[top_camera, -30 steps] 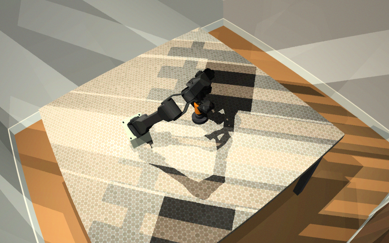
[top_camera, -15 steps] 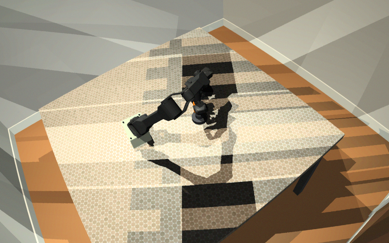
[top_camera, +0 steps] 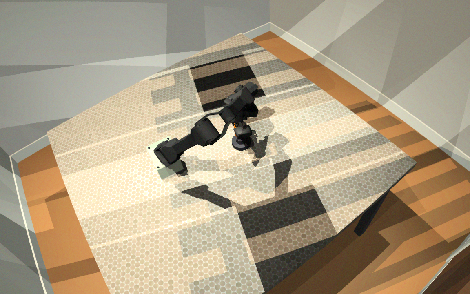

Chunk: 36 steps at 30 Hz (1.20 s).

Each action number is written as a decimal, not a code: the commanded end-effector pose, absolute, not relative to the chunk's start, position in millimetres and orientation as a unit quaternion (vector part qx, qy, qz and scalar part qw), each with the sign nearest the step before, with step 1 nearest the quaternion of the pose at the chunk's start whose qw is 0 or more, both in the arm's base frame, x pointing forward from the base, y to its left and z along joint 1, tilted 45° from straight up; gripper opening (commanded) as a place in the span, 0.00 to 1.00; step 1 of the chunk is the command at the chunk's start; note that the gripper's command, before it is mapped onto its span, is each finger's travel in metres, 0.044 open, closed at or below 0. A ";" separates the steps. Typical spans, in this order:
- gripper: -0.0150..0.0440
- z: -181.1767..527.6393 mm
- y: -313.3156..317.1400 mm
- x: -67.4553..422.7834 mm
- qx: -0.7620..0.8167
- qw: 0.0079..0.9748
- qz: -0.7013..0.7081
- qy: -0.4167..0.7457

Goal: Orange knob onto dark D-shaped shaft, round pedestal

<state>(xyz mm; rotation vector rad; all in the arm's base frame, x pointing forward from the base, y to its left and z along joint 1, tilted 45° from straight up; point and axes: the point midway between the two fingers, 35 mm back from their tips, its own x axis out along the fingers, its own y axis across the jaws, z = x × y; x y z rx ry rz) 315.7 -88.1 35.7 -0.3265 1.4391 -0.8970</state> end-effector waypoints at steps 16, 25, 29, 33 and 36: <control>0.25 38.7 -93.6 318.8 -0.145 0.652 -0.392 0.632; 0.25 41.1 -88.8 318.0 -0.136 0.654 -0.401 0.627; 0.25 40.4 -87.4 317.0 -0.090 0.662 -0.444 0.597; 0.25 37.4 -86.4 315.6 -0.076 0.664 -0.456 0.588; 0.25 37.1 -86.7 316.0 -0.076 0.664 -0.456 0.588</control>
